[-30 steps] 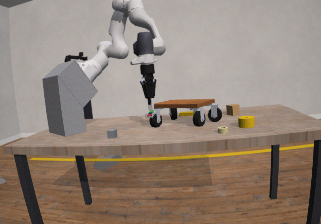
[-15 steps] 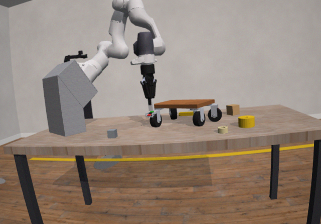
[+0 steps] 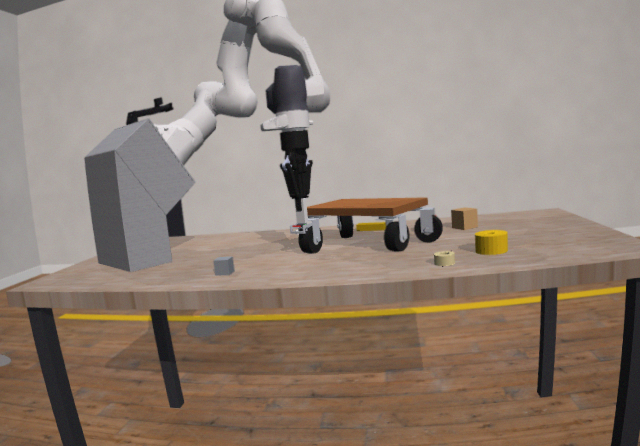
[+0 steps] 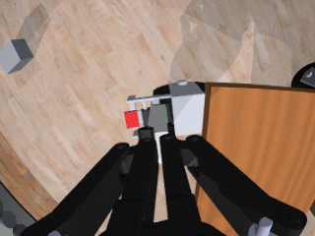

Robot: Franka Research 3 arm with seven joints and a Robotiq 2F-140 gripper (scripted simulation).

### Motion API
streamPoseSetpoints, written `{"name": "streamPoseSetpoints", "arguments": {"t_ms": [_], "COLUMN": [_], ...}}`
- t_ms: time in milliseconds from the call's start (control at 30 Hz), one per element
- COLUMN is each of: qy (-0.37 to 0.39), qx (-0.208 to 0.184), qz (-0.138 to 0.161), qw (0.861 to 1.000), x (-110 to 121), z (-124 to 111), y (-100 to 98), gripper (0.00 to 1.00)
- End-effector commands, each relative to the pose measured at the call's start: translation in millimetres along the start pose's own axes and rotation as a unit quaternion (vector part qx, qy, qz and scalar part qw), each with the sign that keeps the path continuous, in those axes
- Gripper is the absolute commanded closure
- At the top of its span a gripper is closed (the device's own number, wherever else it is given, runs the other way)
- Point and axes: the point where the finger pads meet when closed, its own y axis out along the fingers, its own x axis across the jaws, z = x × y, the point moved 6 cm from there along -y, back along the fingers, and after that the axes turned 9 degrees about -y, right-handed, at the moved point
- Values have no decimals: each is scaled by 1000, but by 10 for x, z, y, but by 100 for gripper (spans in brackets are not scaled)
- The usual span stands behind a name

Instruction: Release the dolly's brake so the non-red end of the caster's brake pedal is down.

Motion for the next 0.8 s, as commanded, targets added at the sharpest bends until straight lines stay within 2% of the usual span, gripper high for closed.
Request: {"name": "streamPoseSetpoints", "arguments": {"t_ms": [0, 433, 667, 767], "qy": [-2, -2, -2, -2], "qx": [-1, -1, -1, -1], "qz": [2, 2, 2, 2], "qw": [1000, 1000, 1000, 1000], "x": [-16, -16, -16, -15], "z": [-8, -8, -7, -7], "y": [11, 0, -98, -206], "gripper": [100, 100, 100, 100]}}
